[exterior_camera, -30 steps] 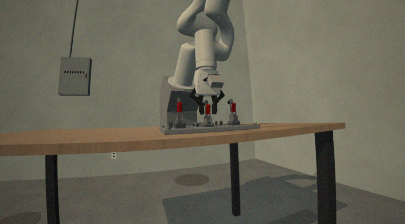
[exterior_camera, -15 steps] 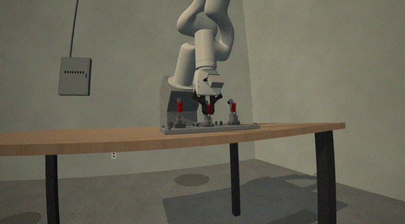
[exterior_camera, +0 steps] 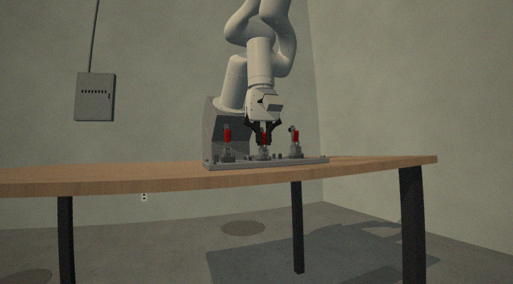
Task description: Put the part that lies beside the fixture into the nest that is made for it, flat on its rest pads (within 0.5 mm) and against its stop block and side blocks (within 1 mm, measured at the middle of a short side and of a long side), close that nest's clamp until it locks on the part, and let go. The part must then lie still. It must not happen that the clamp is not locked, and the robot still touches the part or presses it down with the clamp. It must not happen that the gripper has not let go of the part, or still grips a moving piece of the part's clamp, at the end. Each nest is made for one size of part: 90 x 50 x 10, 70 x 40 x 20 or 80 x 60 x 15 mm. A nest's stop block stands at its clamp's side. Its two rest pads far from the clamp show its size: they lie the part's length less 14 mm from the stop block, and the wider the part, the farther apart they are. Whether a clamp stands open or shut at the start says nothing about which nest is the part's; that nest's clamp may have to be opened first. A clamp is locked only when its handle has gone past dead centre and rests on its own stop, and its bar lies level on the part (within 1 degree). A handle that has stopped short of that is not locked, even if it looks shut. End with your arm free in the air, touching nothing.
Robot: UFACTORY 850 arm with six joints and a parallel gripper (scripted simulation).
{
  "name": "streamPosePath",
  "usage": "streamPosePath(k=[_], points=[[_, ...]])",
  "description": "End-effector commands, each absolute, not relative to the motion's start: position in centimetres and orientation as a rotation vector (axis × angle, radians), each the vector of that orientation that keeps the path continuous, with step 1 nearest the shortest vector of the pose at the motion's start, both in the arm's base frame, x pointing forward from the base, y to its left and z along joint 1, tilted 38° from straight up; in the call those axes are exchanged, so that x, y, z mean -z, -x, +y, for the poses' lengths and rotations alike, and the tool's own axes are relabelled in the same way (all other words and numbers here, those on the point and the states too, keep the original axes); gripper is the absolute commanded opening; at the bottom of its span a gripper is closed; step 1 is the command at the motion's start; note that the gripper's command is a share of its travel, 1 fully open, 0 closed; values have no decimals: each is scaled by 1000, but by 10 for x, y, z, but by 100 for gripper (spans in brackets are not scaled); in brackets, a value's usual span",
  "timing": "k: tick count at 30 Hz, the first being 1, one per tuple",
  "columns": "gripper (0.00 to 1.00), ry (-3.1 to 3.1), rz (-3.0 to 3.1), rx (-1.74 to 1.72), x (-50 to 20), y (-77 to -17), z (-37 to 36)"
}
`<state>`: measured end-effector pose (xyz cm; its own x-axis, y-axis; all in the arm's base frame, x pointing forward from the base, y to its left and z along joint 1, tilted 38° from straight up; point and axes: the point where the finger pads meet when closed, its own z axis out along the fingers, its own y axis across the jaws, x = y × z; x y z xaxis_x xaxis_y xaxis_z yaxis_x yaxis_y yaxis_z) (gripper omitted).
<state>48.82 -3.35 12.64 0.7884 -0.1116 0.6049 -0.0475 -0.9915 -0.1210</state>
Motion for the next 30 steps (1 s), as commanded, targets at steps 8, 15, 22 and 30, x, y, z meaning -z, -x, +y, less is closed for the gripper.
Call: streamPosePath(k=[8, 15, 22, 30], points=[[0, 2876, 128, 983, -127, -488, -34], [0, 2876, 128, 983, -127, -488, -34], [0, 2876, 128, 983, -127, -489, -34], [0, 2876, 128, 983, -129, -491, -34]])
